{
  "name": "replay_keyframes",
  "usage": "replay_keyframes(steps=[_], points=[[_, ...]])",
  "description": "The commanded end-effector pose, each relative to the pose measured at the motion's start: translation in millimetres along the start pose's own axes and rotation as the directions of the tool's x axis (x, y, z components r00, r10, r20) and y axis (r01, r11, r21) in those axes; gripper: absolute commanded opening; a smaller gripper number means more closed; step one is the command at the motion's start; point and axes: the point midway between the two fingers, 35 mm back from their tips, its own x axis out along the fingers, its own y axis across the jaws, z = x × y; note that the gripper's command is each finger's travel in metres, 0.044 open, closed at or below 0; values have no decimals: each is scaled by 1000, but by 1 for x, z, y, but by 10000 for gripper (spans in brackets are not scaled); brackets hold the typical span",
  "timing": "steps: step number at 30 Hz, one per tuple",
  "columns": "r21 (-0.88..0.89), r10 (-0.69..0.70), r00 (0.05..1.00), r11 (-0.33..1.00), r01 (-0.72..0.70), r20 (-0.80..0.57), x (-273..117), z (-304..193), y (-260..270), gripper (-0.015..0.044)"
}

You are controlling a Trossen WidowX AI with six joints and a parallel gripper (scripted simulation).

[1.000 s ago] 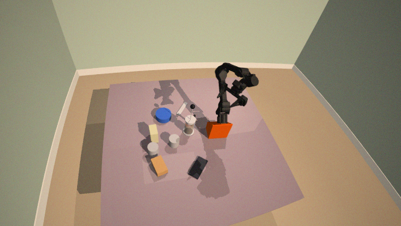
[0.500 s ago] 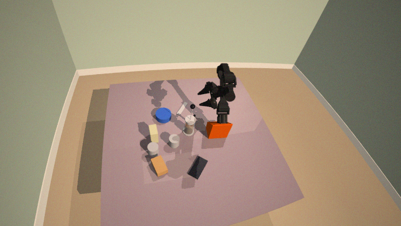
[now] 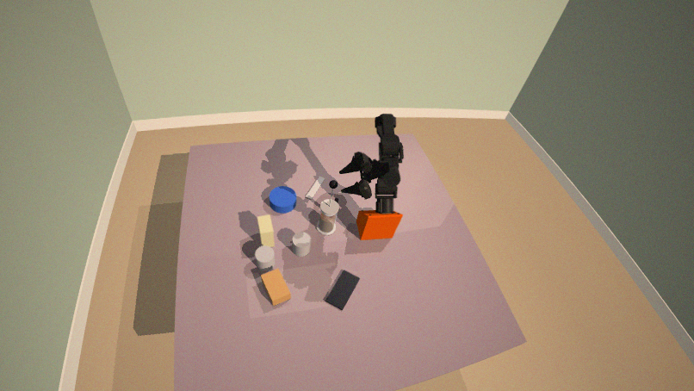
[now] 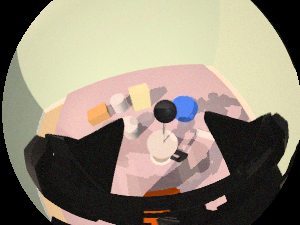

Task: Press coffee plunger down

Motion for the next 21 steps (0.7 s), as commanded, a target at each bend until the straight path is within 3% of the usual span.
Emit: replay_keyframes(steps=[1, 21], points=[[-5, 1, 1000, 1000, -1, 0, 6, -2, 0, 440], [-2, -12, 1000, 1000, 12, 8, 35, 1, -3, 440]])
